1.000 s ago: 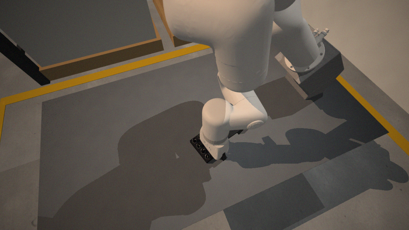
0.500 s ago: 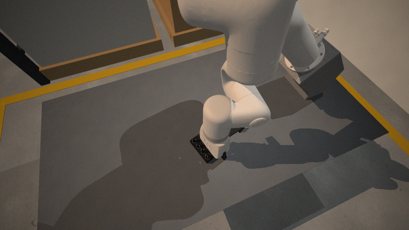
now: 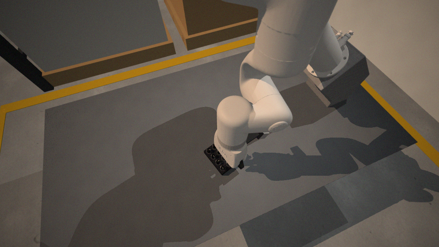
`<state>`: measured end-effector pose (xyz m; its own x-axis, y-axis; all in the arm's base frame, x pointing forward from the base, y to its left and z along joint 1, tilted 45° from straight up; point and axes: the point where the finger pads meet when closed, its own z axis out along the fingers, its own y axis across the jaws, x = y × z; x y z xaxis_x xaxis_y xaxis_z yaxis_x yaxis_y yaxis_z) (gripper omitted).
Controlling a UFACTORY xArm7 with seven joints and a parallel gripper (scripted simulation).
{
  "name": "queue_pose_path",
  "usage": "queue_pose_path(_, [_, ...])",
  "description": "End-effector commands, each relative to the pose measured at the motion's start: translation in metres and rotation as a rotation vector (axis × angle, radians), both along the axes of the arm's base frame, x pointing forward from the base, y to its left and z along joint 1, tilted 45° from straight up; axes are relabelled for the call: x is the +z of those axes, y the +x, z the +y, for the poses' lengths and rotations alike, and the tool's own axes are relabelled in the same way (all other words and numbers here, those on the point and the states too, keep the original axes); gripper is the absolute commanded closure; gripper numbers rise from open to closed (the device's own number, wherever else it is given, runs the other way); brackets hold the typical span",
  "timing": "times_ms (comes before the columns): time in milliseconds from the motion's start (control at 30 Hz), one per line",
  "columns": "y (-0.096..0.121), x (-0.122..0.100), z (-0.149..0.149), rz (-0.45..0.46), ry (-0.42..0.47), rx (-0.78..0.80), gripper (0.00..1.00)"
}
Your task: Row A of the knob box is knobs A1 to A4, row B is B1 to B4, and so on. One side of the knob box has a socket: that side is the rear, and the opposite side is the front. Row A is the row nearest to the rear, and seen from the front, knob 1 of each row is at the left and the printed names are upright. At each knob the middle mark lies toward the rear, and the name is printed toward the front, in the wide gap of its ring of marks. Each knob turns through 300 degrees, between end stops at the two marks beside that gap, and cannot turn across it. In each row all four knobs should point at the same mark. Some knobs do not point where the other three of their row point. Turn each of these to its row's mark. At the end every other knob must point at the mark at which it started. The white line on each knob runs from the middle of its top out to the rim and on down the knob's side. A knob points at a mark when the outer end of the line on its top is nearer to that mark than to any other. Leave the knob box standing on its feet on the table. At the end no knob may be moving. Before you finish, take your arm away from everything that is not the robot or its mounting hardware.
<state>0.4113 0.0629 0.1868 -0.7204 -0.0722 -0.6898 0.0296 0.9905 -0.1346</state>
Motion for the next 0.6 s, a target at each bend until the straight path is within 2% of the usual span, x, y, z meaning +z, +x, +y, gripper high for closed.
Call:
queue_pose_path(0, [-0.0003,0.0012,0.0004,0.0,0.0,0.001,0.81])
queue_pose_path(267, [-0.0003,0.0015,0.0004,0.002,-0.013,0.015,0.81])
queue_pose_path(400, [-0.0002,0.0043,0.0004,0.019,-0.125,0.129,0.81])
queue_pose_path(500, [-0.0002,0.0054,0.0004,0.026,-0.172,0.178,0.81])
queue_pose_path(567, [-0.0002,0.0054,0.0004,0.026,-0.172,0.178,0.81])
